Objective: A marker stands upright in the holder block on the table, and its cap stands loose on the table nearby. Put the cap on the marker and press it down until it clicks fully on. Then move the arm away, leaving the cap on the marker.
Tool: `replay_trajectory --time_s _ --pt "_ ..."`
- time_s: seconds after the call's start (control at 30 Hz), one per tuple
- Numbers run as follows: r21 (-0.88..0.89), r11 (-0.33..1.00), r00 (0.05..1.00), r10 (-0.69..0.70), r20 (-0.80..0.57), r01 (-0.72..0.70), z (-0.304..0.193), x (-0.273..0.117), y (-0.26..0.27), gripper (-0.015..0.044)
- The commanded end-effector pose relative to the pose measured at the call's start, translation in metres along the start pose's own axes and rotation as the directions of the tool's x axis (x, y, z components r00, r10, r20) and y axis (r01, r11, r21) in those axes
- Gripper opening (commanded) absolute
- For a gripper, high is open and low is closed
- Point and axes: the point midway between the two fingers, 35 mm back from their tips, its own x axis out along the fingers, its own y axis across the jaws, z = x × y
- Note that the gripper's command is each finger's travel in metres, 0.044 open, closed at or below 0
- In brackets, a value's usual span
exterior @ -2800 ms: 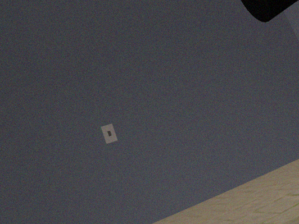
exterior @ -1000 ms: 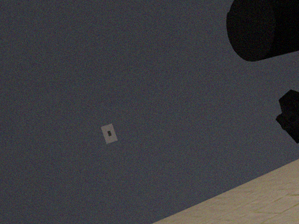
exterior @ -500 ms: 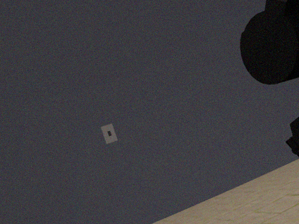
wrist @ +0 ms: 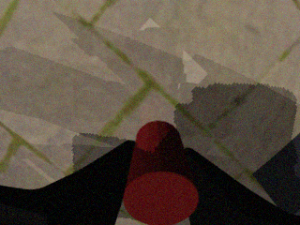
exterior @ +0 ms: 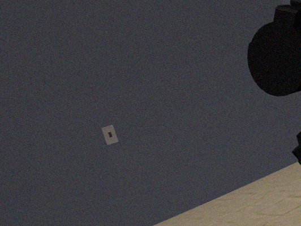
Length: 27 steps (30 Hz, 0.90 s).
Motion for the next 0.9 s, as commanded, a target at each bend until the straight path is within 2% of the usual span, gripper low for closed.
replay_trajectory --time_s 0.0,0.03,0.17,0.87 --pt "0.005 1.000 1.000 0.001 -0.002 -0.001 0.000 0.001 0.000 0.0105" --pt "0.005 1.000 1.000 0.001 -0.002 -0.001 0.000 0.001 0.000 0.0098" --pt "0.014 1.000 1.000 0.014 0.001 -0.014 0.000 -0.005 -0.001 0.0000" --pt "0.006 1.000 1.000 0.001 0.001 -0.001 0.001 -0.056 0.000 0.0000"
